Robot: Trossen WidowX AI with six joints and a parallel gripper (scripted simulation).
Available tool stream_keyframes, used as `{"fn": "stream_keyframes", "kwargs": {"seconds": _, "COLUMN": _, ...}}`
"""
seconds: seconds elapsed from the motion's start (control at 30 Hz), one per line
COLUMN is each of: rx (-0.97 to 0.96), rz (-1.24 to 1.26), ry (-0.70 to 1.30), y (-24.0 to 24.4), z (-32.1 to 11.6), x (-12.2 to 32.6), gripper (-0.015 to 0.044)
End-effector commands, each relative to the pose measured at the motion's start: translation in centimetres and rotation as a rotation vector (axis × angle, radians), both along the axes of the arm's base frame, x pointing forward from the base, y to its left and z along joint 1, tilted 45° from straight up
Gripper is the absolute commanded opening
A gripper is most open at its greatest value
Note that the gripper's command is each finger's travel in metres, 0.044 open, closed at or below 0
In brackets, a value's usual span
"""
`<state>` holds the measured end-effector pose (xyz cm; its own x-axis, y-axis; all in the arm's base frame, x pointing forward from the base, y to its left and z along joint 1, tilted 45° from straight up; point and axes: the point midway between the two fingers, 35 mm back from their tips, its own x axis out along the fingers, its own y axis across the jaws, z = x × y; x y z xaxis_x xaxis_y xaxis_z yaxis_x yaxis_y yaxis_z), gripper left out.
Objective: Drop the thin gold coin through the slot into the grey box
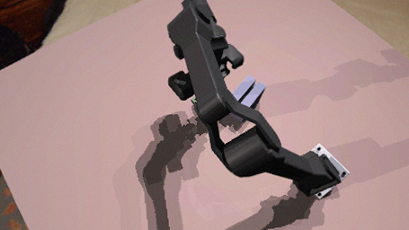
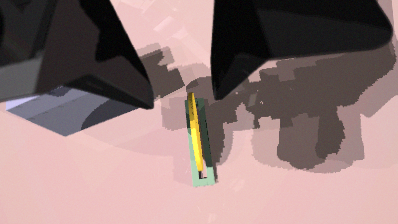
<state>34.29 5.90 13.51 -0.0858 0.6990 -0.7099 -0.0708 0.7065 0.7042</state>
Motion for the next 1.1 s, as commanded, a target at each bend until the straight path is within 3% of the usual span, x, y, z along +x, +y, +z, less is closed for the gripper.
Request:
{"fn": "stream_keyframes", "kwargs": {"seconds": 0.0, "rx": 0.004, "rz": -0.002, "ry": 0.001, "y": 1.0, "z": -0.8, "x": -0.2, "gripper": 0.0161}}
{"fn": "stream_keyframes", "kwargs": {"seconds": 1.07, "rx": 0.004, "rz": -0.002, "ry": 0.0, "y": 4.2, "z": -4.1, "x": -0.3, "gripper": 0.0161}}
